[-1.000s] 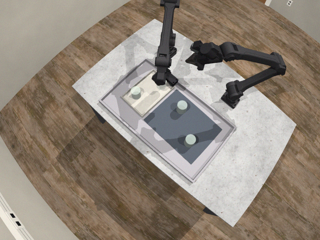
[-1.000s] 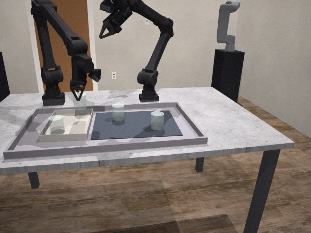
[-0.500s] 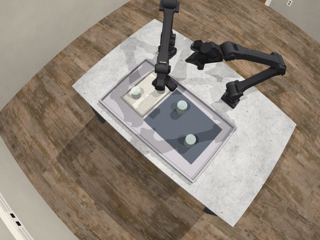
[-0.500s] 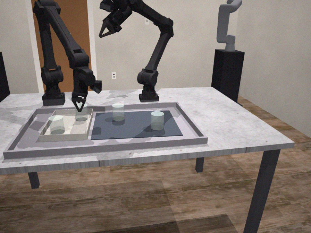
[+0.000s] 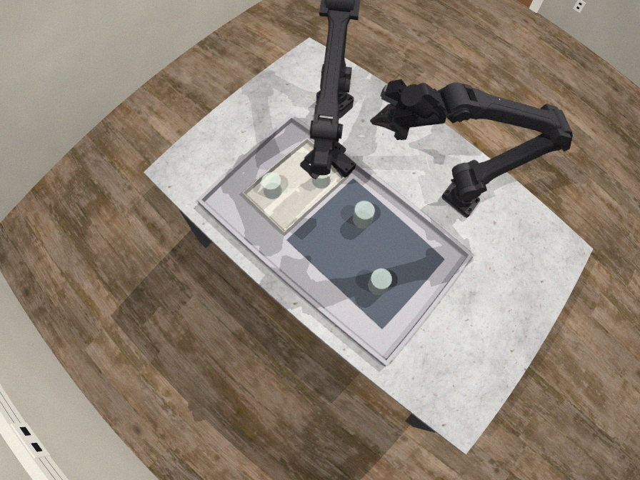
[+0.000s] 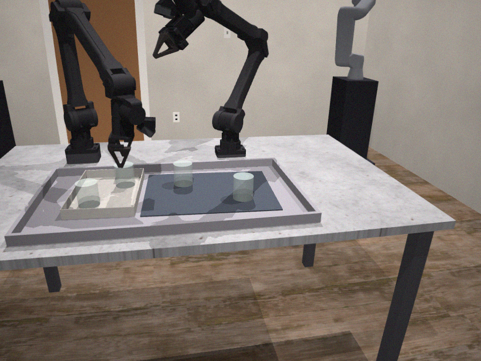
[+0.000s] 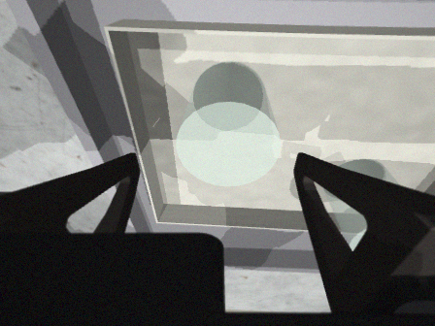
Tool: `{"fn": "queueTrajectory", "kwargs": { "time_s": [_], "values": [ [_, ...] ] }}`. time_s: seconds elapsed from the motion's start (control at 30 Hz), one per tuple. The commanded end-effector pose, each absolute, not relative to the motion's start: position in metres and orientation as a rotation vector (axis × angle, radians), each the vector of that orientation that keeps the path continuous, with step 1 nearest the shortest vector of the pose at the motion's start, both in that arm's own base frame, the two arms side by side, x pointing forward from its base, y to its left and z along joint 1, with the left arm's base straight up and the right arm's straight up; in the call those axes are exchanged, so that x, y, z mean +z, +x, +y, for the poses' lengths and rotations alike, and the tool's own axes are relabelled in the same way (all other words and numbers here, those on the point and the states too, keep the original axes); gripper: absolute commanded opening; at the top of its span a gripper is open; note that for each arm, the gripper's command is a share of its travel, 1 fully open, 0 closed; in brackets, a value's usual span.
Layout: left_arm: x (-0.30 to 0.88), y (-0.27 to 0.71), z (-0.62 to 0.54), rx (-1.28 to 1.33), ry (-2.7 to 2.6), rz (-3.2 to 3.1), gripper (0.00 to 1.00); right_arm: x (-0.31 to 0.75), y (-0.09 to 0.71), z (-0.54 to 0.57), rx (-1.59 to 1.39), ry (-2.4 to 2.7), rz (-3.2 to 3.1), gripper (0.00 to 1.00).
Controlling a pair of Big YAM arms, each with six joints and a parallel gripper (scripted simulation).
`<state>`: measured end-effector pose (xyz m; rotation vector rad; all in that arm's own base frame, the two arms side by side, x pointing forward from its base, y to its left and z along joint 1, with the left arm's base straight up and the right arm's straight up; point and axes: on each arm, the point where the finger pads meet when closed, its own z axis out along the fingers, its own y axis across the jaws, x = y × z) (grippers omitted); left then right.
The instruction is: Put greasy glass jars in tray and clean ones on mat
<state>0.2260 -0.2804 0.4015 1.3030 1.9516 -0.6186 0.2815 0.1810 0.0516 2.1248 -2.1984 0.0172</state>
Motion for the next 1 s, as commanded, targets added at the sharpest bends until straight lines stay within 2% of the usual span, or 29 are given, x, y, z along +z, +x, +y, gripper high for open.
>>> {"fn": "queueTrajectory", "kwargs": {
  "time_s": [0.0,0.4,0.97],
  "values": [
    [0.44,0.234,-0.29,-0.625,1.271,1.875,0.0,0.105,0.303,0.201,0.036,2.177,-2.256,1.0],
    [0.425,0.231,-0.292,-0.644,1.186,1.903,0.0,0.123,0.312,0.181,-0.042,2.272,-2.239,1.0],
    [0.427,0.239,-0.301,-0.624,1.007,1.845,0.0,0.142,0.354,0.145,-0.463,2.46,-2.398,1.0]
  ]
}}
